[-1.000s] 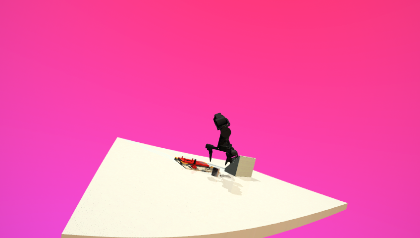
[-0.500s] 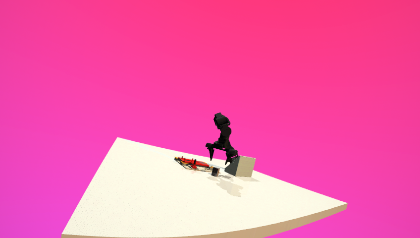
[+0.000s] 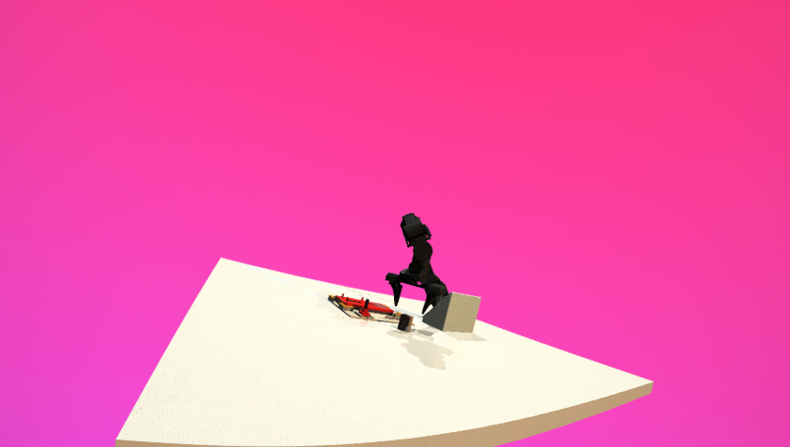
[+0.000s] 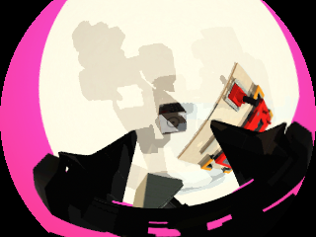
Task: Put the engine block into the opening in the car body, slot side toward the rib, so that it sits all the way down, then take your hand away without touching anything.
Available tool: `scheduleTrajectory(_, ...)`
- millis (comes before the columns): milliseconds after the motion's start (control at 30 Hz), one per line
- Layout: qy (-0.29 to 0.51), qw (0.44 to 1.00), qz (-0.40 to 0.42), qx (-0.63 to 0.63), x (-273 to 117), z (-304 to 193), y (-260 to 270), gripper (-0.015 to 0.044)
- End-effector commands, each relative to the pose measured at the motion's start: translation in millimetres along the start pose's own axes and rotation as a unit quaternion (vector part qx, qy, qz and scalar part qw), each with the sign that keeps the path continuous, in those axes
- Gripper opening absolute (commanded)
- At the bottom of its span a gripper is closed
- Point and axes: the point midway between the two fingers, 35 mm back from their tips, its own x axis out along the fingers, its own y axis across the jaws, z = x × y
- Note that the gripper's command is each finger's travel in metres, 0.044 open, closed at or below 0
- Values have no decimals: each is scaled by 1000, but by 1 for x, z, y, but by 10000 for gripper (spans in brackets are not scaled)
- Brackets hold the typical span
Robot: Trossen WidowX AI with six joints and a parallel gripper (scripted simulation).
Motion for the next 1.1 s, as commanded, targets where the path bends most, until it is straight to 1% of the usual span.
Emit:
scheduleTrajectory(0, 1, 1000, -2, -3, 7, 0, 0, 440)
scheduleTrajectory(1033, 1, 1000, -4, -3, 54, -1, -1, 440)
scheduleTrajectory(1067, 1, 1000, -4, -3, 54, -1, -1, 414)
